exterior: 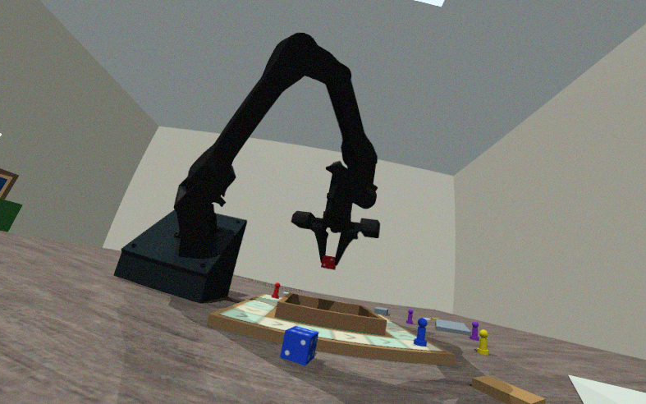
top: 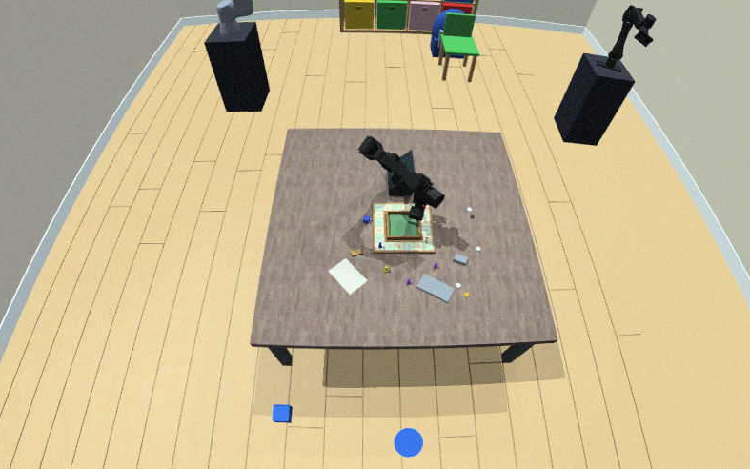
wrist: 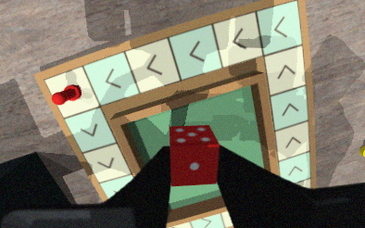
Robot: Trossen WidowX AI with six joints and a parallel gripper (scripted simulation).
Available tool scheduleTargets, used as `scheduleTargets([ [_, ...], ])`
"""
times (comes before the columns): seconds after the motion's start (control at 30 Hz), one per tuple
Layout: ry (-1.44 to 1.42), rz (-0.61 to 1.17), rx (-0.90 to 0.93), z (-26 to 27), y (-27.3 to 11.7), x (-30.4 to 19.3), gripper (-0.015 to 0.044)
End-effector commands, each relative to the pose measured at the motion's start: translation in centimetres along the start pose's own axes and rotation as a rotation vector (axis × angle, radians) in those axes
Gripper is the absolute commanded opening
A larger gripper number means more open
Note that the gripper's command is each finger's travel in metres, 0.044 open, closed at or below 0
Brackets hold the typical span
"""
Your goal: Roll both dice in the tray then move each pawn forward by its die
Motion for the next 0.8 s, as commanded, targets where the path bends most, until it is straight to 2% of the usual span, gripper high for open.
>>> scheduleTargets([
  [0.0, -0.082, 0.002, -0.009, -0.6, 0.3, -1.8, 0.0000],
  [0.3, -0.265, 0.024, -0.004, -1.3, 1.5, -5.7, 0.0000],
  [0.47, -0.279, 0.020, -0.001, -1.3, 1.6, -6.0, 0.0000],
  [0.77, -0.280, -0.245, 0.081, -1.2, 2.8, -7.2, 0.0000],
])
Point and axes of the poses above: the point midway between the two fingers, 35 mm back from their tips, its own y axis out along the fingers, its own z axis across the jaws, x = y × z, the point moved 6 cm from there along -y, back along the fingers, and after that the axes turned 11 degrees about -y, right-handed, at the moved point
